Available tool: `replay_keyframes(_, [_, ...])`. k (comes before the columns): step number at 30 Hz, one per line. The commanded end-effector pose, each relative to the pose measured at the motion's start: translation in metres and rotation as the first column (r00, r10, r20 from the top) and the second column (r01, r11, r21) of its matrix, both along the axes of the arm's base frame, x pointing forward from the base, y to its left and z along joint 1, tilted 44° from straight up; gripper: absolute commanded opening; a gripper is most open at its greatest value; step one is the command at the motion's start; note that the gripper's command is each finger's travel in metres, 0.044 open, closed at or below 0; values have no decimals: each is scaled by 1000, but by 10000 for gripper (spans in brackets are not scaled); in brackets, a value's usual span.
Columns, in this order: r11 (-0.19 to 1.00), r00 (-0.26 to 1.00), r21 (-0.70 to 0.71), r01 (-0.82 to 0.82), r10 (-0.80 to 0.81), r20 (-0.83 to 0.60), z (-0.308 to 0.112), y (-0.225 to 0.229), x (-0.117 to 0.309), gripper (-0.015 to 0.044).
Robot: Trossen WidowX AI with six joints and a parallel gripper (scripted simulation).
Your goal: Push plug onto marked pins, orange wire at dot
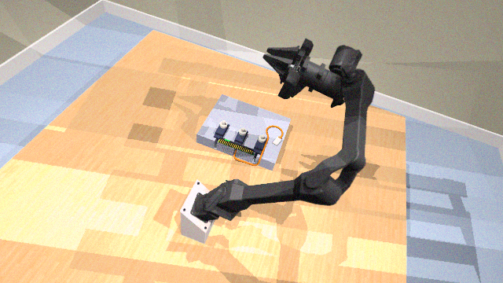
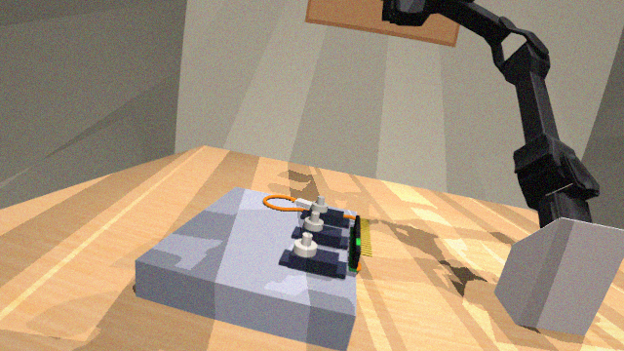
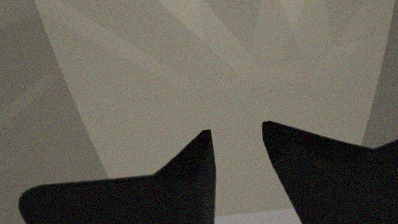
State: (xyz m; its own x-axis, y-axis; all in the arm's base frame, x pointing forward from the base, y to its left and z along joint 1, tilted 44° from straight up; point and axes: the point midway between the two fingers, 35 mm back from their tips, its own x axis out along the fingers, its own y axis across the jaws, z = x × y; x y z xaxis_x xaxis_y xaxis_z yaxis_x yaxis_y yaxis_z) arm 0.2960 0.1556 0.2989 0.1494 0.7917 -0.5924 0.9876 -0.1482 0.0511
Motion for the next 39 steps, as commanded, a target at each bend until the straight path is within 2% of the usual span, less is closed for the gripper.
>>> replay_keyframes(1, [999,993,-41,-25,29,110,-3,-5,2,115])
replay_keyframes(21, [963,832,-260,-67,197,518,-12,-25,18,115])
replay_keyframes(39, [873,559,-488,14,398,727,-13,-47,32,115])
